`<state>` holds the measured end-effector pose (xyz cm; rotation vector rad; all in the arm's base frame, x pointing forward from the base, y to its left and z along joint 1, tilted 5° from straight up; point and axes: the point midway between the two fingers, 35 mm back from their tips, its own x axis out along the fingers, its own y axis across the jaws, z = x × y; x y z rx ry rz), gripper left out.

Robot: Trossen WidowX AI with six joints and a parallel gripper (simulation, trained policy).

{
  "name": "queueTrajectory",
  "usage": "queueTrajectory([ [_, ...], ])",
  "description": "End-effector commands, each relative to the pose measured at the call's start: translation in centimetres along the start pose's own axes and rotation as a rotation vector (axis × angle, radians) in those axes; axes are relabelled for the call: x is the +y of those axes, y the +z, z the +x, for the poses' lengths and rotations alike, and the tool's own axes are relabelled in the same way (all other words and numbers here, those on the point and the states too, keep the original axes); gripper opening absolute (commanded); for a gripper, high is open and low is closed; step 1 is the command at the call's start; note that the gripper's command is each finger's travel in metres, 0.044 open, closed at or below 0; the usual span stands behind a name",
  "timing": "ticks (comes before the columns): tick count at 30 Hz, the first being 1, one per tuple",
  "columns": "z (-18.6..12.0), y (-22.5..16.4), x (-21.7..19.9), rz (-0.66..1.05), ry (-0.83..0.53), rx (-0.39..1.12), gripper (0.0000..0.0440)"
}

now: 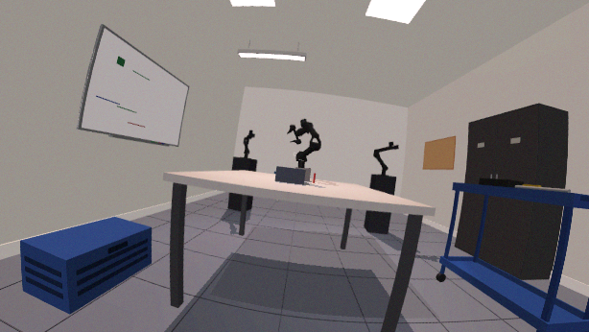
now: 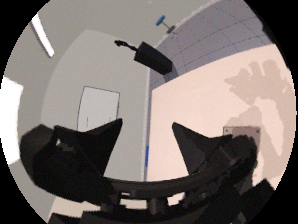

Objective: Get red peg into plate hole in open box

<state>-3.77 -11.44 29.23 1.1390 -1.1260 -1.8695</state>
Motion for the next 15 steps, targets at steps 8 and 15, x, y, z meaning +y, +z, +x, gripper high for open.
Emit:
queueTrajectory([
  [8, 0.3, -0.4, -0.4, -0.075, -0.049, 0.072, 0.044],
  [15, 1.2, -1.7, -0.8, -0.177, -0.1, 0.237, 0.044],
])
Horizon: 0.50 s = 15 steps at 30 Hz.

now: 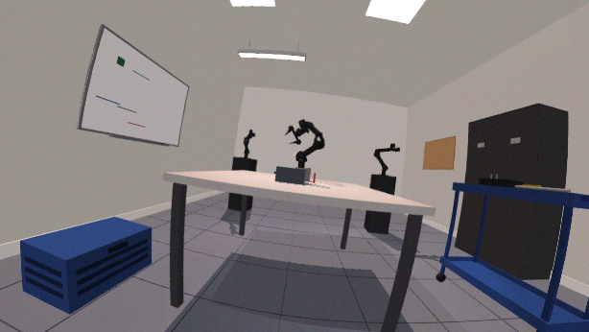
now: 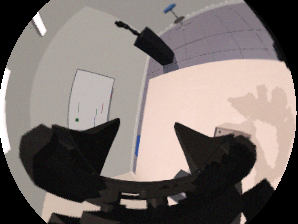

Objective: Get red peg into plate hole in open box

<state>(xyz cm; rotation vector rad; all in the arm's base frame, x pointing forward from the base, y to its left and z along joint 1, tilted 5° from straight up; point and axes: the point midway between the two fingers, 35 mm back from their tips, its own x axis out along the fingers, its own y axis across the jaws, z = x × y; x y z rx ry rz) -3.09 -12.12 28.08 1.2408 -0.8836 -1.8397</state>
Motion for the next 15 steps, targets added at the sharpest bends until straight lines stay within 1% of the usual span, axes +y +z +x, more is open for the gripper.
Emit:
queueTrajectory([
  [1, 0.7, -0.7, 0.0, -0.07, -0.037, 0.103, 0.044],
  [5, 1.3, -1.6, -0.1, -0.139, -0.068, 0.197, 0.044],
  [15, 2.9, -5.3, -1.4, -0.348, -0.167, 0.47, 0.044],
])
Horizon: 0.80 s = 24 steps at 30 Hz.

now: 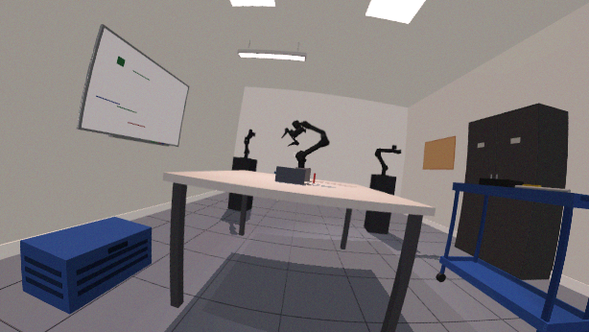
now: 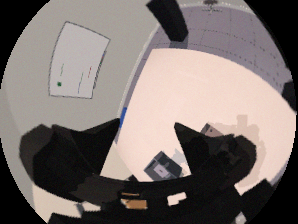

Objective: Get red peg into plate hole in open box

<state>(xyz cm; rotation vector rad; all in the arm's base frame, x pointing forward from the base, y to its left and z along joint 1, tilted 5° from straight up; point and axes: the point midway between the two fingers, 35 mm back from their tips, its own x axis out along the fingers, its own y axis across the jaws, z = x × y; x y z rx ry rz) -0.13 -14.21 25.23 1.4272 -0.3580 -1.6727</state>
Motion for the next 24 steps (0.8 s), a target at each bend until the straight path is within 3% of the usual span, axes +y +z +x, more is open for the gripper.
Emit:
queueTrajectory([
  [1, 1.4, -1.5, -0.1, -0.105, -0.059, 0.122, 0.044],
  [24, 3.6, -11.6, -0.6, -0.734, -0.25, 0.576, 0.044],
])
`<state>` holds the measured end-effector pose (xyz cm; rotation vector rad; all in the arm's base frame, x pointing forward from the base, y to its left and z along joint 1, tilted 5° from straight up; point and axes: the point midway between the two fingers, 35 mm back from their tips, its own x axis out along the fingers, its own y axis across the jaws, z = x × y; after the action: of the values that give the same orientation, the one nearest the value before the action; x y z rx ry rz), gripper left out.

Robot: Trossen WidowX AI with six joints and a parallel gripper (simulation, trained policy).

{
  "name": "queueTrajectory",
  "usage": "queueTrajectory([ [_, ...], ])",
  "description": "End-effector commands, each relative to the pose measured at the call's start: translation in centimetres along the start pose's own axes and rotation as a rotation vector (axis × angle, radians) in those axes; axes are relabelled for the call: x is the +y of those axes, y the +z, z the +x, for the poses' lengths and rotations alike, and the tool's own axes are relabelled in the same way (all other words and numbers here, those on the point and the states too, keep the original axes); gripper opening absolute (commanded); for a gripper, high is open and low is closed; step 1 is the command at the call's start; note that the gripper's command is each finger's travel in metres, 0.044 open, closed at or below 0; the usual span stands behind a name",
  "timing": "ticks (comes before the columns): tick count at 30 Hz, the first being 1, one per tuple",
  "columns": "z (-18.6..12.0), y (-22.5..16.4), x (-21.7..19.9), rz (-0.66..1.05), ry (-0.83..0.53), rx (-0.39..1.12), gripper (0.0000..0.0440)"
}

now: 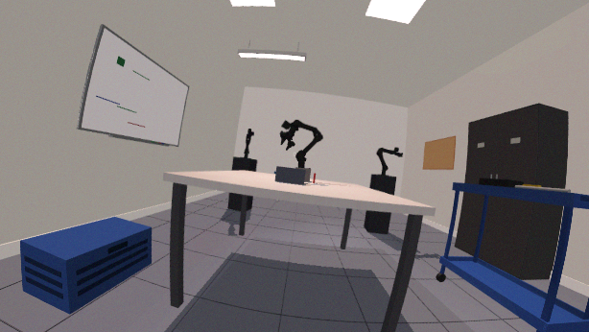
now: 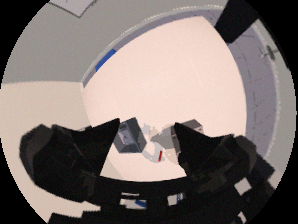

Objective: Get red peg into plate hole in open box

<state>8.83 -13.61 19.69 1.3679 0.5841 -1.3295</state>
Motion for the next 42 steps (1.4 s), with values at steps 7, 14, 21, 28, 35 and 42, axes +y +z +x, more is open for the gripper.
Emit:
queueTrajectory([
  [7, 1.8, -4.2, 2.3, -0.296, -0.103, 0.14, 0.044],
  [14, 2.5, -7.5, 3.3, -0.476, -0.163, 0.202, 0.044],
  [21, 2.9, -11.1, 3.5, -0.64, -0.224, 0.244, 0.044],
  [28, 3.0, -14.6, 3.1, -0.783, -0.287, 0.266, 0.044],
  [35, 3.0, -17.9, 1.8, -0.903, -0.355, 0.27, 0.044],
  [42, 2.9, -20.7, -0.2, -1.002, -0.425, 0.253, 0.044],
])
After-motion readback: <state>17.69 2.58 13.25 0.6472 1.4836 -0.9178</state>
